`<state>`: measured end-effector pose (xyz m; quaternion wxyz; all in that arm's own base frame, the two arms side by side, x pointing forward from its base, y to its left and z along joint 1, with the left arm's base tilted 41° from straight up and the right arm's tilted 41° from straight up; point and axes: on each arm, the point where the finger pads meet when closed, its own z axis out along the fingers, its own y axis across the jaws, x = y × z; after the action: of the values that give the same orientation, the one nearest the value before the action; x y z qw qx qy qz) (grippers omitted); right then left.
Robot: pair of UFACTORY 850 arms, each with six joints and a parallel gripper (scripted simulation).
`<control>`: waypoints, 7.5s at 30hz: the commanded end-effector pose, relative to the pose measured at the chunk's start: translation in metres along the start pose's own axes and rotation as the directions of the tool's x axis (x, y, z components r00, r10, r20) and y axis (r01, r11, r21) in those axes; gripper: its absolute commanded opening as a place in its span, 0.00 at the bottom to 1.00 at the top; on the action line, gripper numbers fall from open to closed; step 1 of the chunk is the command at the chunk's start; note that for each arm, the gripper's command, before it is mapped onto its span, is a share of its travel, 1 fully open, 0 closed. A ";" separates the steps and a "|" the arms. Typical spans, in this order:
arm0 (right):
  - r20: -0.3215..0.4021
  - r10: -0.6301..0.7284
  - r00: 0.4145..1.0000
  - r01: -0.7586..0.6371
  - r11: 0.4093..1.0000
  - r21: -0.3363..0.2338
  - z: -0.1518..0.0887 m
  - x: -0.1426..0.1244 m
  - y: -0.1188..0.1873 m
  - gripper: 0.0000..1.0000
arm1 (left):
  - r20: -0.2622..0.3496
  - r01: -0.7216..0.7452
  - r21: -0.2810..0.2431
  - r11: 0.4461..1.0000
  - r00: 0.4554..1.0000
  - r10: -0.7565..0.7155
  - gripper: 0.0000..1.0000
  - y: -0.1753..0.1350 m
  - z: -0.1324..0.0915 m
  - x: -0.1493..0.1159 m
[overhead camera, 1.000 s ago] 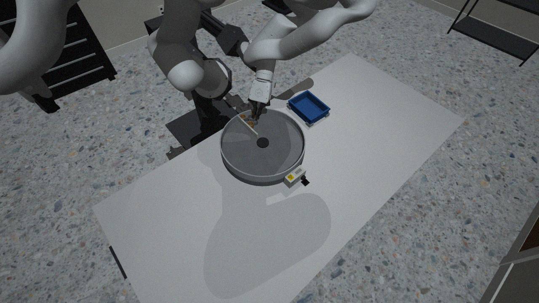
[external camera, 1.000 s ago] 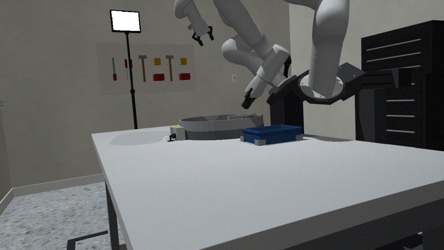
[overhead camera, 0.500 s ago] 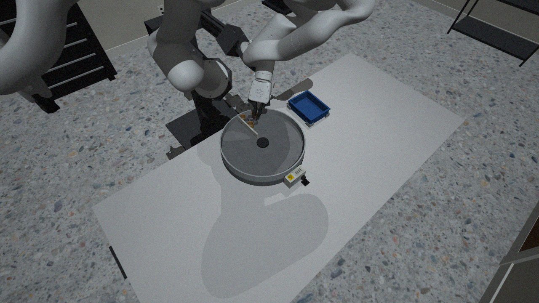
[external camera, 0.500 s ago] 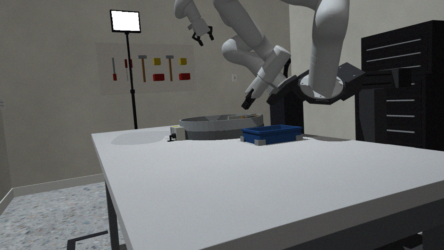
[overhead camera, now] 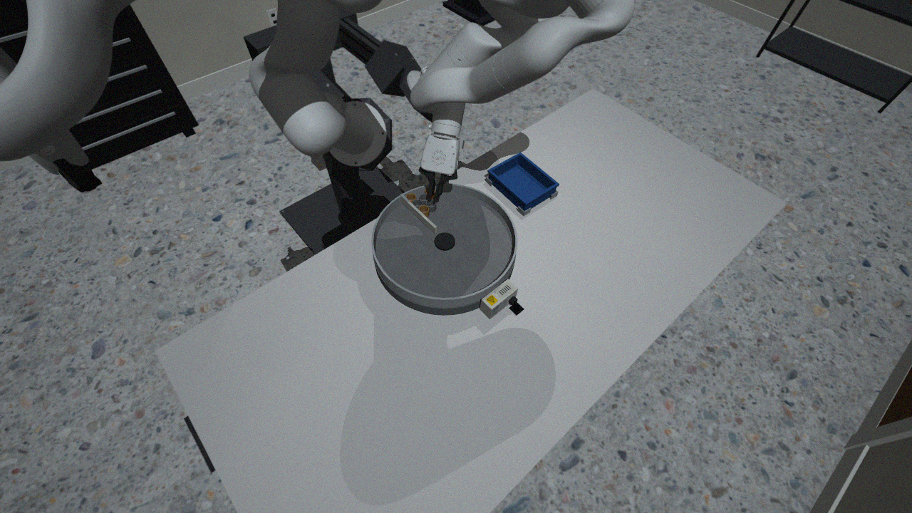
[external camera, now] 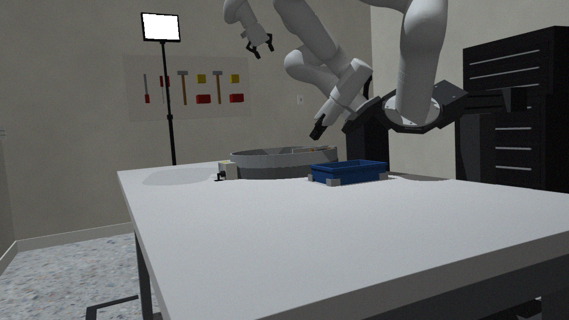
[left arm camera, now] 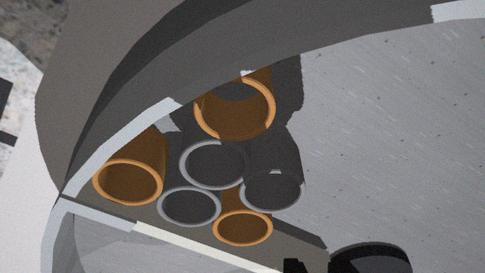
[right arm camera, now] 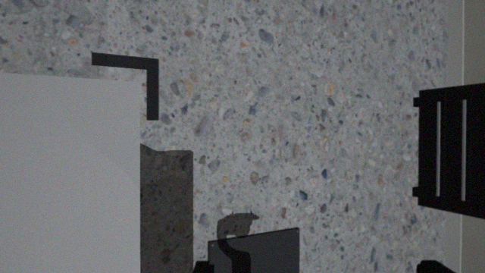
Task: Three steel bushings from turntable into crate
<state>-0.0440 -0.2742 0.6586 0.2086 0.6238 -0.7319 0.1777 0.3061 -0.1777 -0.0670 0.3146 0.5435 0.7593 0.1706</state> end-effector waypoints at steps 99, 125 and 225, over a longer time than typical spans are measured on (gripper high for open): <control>-0.002 0.000 1.000 0.000 1.000 0.000 -0.001 0.000 0.000 1.00 | -0.003 0.001 -0.003 1.000 1.000 -0.001 0.13 -0.002 0.033 0.028; -0.002 0.000 1.000 0.000 1.000 0.000 -0.001 0.000 0.000 1.00 | -0.003 0.001 -0.003 1.000 1.000 -0.001 0.00 -0.002 0.033 0.028; -0.002 0.000 1.000 0.000 1.000 0.000 -0.001 0.000 0.000 1.00 | -0.004 0.001 -0.003 1.000 1.000 -0.001 0.00 0.132 -0.088 0.077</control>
<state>-0.0440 -0.2742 0.6586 0.2086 0.6238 -0.7319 0.1777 0.3191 -0.0777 0.0332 0.3166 0.5357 0.7605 0.1855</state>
